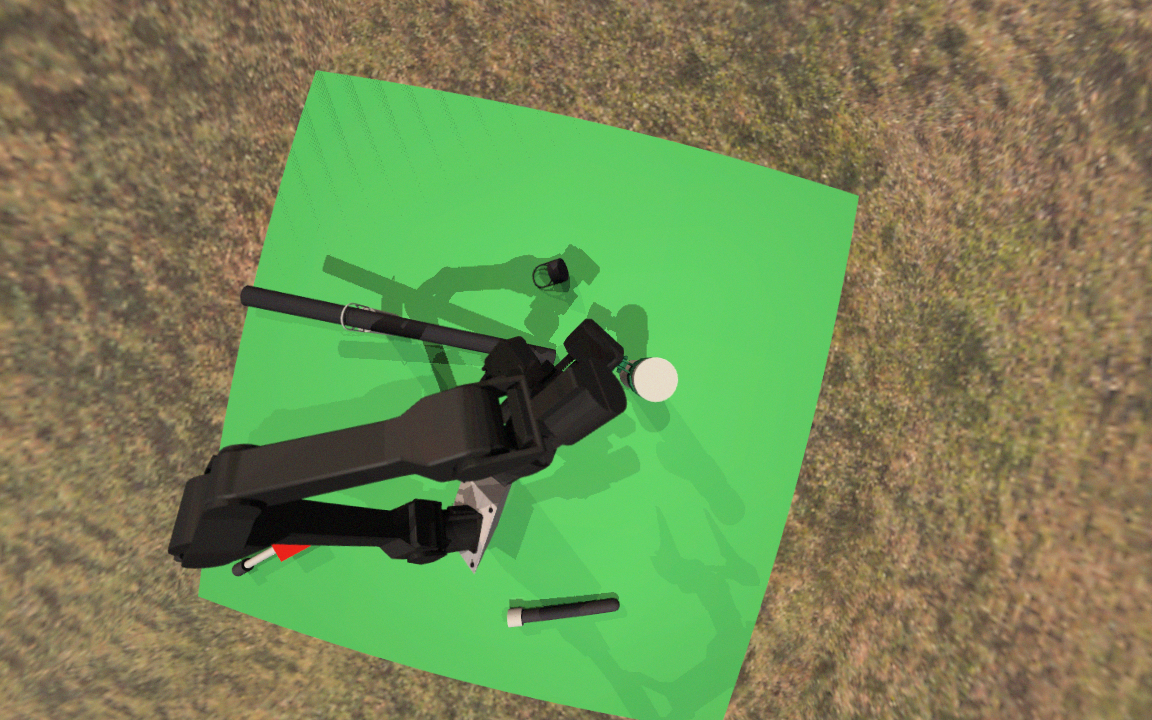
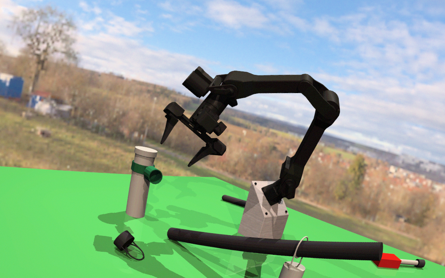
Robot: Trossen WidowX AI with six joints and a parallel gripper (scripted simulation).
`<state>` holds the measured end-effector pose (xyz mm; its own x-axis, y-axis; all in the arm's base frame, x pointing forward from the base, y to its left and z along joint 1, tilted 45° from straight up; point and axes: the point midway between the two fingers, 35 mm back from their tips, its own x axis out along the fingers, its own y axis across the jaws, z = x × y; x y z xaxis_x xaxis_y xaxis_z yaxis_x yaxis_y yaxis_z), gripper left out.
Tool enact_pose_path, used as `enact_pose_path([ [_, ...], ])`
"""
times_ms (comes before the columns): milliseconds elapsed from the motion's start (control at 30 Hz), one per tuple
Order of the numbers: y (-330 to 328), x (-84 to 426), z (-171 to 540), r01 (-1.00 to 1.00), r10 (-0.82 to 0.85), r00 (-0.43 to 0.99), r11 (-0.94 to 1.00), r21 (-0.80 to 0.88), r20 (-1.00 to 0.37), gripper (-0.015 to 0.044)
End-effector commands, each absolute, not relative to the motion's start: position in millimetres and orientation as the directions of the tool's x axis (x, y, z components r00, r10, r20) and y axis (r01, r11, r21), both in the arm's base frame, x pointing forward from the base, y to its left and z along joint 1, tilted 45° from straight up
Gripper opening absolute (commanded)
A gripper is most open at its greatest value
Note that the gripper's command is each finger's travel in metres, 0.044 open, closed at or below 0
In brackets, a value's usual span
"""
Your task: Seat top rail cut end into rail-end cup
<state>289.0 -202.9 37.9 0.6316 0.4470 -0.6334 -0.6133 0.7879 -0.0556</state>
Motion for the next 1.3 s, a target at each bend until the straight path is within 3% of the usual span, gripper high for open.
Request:
enact_pose_path([
  [0, -226, 287, 3, -0.725, 0.419, 0.621, 0.628, -0.283, -0.662, 0.0440],
  [1267, -192, 313, -41, -0.725, 0.419, 0.621, 0.628, -0.283, -0.662, 0.0440],
])
